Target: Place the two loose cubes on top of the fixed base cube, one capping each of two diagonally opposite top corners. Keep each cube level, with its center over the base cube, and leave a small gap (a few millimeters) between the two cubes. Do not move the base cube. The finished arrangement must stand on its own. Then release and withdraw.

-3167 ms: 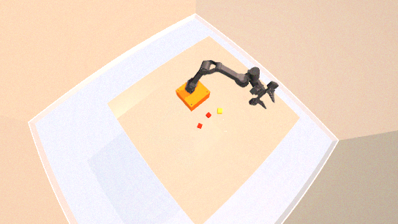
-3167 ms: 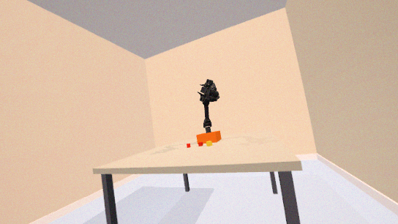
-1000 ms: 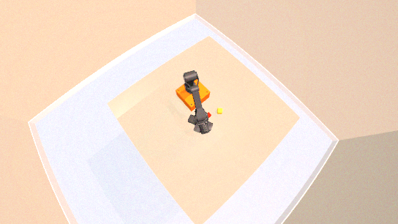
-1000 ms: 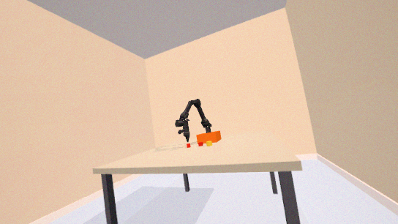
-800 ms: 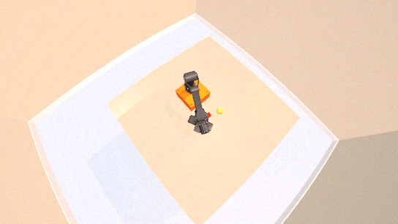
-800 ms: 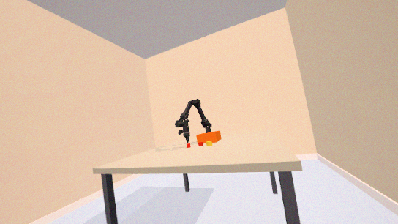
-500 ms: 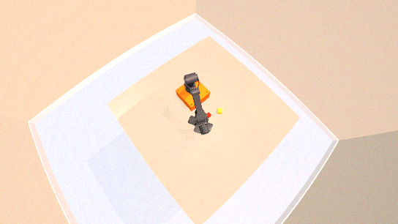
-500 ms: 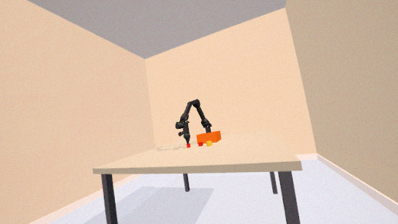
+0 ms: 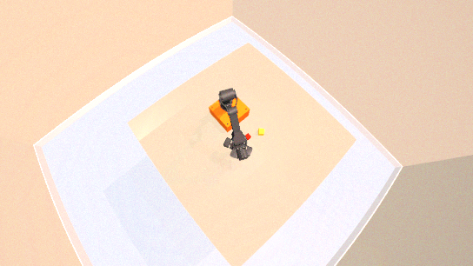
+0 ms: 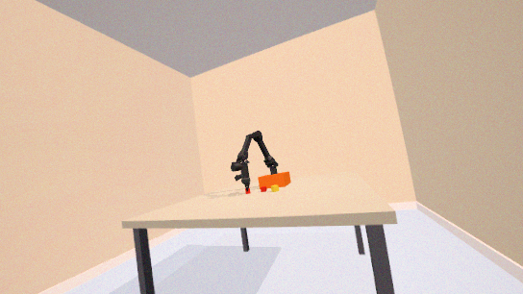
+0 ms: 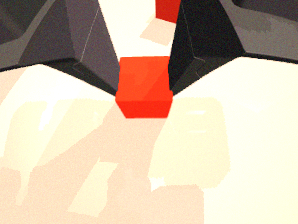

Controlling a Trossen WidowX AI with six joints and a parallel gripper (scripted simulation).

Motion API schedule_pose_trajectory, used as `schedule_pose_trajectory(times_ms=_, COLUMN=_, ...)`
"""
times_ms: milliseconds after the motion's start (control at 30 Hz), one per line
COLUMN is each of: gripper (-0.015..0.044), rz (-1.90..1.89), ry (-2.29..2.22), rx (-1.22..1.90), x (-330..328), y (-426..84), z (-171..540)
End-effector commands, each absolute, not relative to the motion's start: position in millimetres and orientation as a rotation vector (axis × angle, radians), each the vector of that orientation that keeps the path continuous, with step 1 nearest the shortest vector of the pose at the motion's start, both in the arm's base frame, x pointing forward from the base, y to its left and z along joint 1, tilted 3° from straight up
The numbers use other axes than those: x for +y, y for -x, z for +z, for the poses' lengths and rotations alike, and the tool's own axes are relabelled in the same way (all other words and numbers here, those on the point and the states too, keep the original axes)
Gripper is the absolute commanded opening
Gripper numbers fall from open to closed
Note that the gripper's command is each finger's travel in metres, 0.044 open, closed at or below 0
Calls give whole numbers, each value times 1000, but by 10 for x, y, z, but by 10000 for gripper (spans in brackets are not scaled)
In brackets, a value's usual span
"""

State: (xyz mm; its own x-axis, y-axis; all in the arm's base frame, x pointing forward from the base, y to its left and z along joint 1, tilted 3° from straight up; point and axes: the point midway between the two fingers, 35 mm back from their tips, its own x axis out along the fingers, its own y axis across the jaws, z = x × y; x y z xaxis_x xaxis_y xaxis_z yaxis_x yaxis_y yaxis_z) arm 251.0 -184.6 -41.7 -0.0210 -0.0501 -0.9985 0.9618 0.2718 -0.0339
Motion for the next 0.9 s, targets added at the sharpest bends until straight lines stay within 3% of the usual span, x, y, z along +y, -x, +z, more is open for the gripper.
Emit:
schedule_pose_trajectory(times_ms=0, gripper=105, rz=-1039, ry=-956, rx=1321, x=-1831, y=-2494, z=-435)
schedule_pose_trajectory(times_ms=867, gripper=105, rz=-1039, ry=-956, rx=1320, x=-1822, y=-2563, z=325)
